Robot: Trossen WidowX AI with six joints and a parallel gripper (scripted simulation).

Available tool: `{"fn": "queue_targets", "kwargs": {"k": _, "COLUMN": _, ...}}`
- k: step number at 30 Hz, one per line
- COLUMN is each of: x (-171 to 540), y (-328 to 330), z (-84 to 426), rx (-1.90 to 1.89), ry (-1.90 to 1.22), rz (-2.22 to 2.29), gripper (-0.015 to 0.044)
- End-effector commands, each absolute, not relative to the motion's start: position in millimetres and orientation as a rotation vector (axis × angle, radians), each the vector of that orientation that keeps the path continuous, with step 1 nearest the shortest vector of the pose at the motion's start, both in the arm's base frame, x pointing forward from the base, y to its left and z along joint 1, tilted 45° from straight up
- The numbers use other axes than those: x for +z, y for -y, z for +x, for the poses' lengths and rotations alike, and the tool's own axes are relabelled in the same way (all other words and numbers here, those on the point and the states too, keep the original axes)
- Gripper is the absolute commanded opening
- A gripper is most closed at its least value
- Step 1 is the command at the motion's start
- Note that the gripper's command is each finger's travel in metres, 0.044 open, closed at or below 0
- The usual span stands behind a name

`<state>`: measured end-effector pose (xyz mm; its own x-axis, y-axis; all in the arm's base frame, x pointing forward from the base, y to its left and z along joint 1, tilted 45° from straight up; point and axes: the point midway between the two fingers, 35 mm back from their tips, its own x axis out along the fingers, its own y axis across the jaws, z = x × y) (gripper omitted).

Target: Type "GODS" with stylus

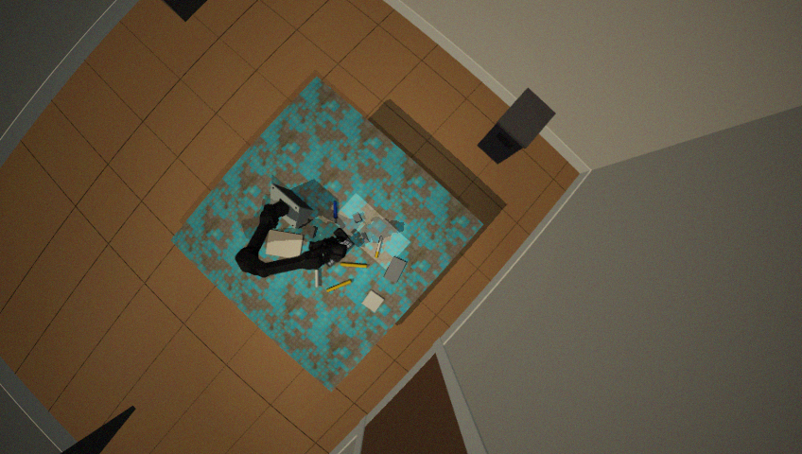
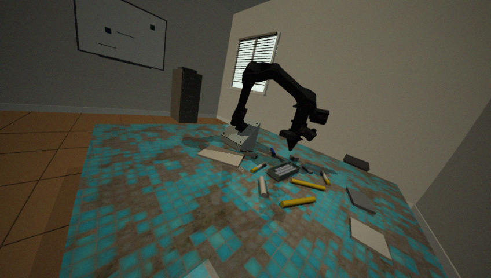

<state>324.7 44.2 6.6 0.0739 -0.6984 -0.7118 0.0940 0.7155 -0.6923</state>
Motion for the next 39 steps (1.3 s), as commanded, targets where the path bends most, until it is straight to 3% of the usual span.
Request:
{"fn": "queue_targets", "kwargs": {"k": 1, "x": 7, "y": -44, "z": 325, "rx": -0.641, "ry": -1.380, "rz": -0.547, "gripper": 0.0026}}
{"fn": "queue_targets", "kwargs": {"k": 6, "x": -19, "y": -65, "z": 306, "rx": -0.742, "ry": -1.306, "rz": -0.506, "gripper": 0.0150}}
{"fn": "queue_targets", "kwargs": {"k": 20, "x": -110, "y": -101, "z": 183, "rx": -1.018, "ry": -0.630, "rz": -0.246, "gripper": 0.0150}}
{"fn": "queue_targets", "kwargs": {"k": 39, "x": -116, "y": -96, "z": 181, "rx": -1.016, "ry": -0.600, "rz": -0.232, "gripper": 0.0150}}
